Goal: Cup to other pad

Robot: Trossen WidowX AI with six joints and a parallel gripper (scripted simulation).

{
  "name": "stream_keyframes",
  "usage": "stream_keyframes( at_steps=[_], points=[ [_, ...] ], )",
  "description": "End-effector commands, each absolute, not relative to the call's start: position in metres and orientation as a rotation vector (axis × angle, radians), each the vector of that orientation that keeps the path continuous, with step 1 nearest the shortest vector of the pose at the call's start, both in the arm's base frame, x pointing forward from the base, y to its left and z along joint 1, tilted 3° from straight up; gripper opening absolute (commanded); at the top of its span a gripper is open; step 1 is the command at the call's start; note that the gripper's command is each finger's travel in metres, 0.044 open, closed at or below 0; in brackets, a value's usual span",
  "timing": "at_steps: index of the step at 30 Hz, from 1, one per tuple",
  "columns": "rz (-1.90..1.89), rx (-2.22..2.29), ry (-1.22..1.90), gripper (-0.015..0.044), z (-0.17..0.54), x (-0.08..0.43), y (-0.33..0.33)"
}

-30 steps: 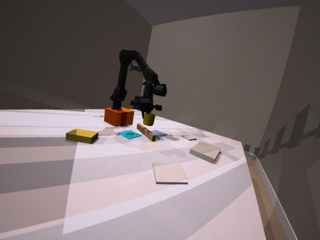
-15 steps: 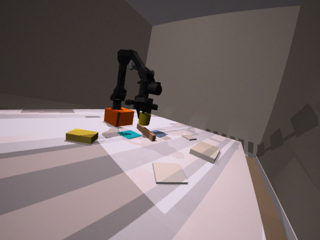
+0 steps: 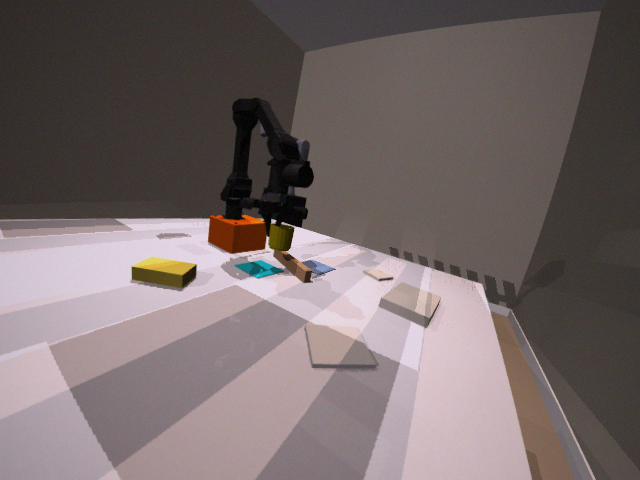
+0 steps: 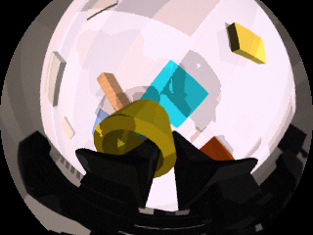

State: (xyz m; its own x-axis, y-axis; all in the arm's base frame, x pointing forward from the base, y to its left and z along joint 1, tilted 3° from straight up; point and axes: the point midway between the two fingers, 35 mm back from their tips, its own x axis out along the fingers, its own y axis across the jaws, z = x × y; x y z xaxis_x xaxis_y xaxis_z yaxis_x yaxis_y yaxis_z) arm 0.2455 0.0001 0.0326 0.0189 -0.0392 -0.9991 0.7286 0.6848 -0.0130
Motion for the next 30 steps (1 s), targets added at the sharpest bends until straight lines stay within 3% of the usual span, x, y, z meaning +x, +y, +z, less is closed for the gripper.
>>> stream_keyframes(
  at_steps=[1,30],
  points=[
    [-0.659,0.606,1.437,0.0,0.035,0.243,-0.008],
    [-0.662,0.602,1.436,0.0,0.035,0.232,-0.049]
  ],
)
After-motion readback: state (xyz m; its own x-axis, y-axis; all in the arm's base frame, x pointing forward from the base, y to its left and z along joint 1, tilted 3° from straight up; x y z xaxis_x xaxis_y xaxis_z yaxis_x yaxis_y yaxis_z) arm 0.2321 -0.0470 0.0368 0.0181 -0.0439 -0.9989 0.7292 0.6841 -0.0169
